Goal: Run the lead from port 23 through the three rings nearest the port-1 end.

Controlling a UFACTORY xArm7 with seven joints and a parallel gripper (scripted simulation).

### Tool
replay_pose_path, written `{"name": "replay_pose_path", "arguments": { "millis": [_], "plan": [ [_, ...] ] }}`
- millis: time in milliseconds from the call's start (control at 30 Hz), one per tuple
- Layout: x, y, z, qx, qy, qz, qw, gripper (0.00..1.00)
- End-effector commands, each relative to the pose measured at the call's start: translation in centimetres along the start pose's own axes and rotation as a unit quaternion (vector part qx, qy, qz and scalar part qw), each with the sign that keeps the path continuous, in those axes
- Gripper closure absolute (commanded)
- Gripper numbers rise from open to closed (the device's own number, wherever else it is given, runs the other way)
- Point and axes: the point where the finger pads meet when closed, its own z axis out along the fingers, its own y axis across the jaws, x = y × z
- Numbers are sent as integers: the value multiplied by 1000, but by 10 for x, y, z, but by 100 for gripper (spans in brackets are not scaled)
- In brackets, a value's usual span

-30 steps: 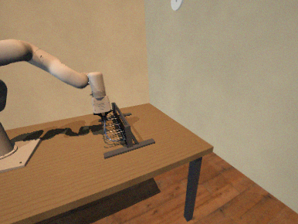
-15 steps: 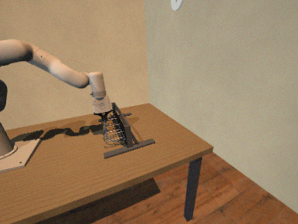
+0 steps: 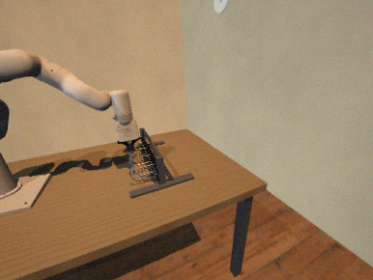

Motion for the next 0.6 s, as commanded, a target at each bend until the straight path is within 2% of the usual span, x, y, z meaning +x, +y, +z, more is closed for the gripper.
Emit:
{"name": "replay_pose_path", "arguments": {
  "millis": [0,567],
  "plan": [
    [0,2,-2,-3,0,0,1000,100],
    [0,2,5,-3,0,0,1000,100]
  ]
}}
